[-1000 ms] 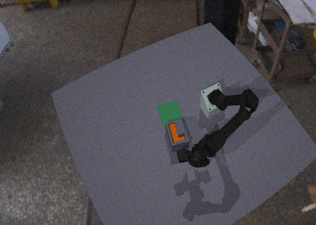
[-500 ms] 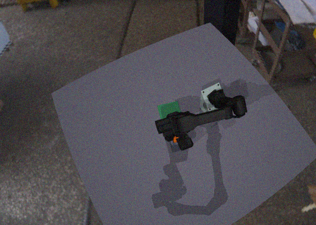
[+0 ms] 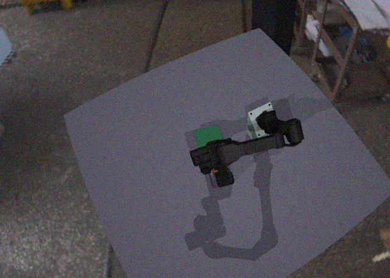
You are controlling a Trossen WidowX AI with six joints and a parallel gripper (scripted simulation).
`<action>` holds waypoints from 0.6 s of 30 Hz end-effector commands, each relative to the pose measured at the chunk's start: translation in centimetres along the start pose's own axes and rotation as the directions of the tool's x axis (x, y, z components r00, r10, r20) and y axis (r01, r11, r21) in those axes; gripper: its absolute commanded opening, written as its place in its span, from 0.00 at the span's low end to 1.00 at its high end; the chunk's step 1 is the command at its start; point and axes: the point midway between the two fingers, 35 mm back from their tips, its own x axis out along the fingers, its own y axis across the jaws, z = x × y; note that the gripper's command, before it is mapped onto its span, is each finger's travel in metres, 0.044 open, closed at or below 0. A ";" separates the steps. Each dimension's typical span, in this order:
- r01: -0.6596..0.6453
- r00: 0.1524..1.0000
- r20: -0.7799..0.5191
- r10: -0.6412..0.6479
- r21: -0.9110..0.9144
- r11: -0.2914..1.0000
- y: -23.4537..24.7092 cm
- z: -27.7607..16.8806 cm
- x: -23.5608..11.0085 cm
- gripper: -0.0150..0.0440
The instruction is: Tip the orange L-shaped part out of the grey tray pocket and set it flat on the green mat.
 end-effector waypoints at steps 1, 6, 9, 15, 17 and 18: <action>-0.006 1.000 -0.020 0.006 0.012 1.000 0.0 -0.5 4.2 0.56; -0.007 1.000 -0.020 0.007 0.012 1.000 0.0 -0.7 5.1 0.56; -0.007 1.000 -0.020 0.007 0.012 1.000 0.0 -0.7 5.1 0.56; -0.007 1.000 -0.020 0.007 0.012 1.000 0.0 -0.7 5.3 0.56; -0.007 1.000 -0.020 0.007 0.012 1.000 0.0 -0.7 5.6 0.56; -0.007 1.000 -0.020 0.007 0.012 1.000 0.0 -0.7 5.8 0.56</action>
